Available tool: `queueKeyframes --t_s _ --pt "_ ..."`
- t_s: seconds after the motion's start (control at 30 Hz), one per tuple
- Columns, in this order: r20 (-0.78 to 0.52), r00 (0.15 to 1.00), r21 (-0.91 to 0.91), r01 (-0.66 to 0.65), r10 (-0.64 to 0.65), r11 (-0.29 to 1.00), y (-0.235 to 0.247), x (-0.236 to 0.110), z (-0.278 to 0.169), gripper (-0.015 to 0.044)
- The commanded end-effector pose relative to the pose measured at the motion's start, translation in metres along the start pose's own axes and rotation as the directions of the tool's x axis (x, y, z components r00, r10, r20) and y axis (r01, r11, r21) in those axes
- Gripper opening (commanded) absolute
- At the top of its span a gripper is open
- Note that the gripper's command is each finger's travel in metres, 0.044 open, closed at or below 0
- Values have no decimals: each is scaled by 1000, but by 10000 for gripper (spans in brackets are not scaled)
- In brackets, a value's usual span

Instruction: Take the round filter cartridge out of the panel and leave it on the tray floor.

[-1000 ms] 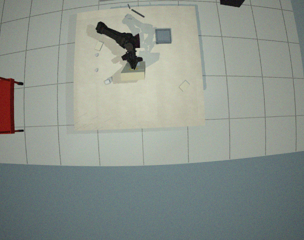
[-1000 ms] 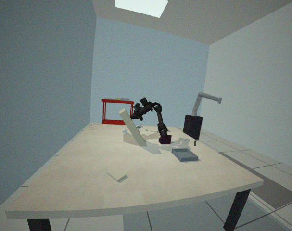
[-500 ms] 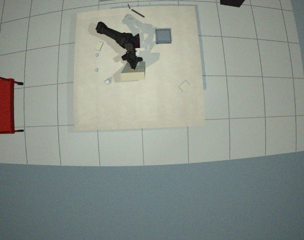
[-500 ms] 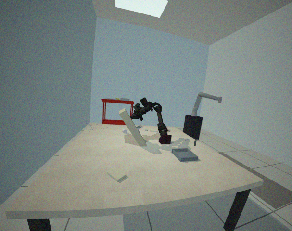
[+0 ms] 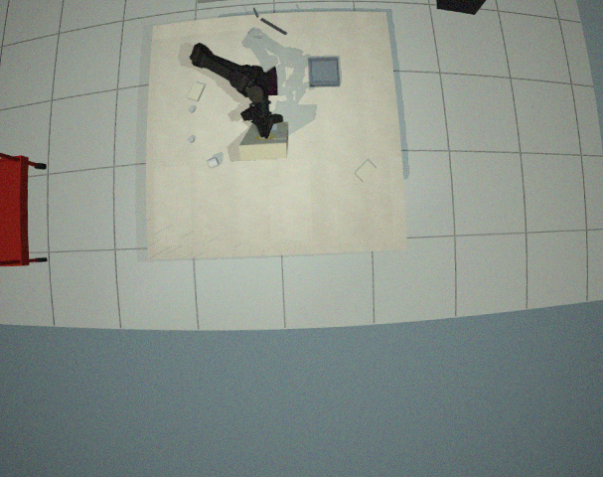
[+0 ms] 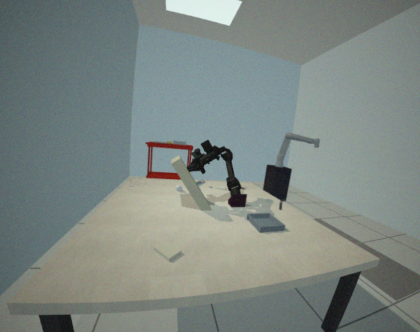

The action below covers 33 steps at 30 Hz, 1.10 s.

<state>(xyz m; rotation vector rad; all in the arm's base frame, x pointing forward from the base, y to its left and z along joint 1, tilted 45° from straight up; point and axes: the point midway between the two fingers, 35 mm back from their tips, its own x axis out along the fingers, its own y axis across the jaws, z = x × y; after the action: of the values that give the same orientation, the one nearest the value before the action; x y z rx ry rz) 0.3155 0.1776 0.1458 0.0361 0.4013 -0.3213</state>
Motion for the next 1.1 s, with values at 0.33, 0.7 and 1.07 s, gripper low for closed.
queueKeyframes --t_s 0.33,0.7,1.07 --pt "-6 1000 -10 1 -1 1000 -1 7 -3 108" --pt "-6 1000 -10 1 -1 1000 -1 11 -3 108" --pt "-5 1000 -10 1 -1 1000 -1 13 -3 108"
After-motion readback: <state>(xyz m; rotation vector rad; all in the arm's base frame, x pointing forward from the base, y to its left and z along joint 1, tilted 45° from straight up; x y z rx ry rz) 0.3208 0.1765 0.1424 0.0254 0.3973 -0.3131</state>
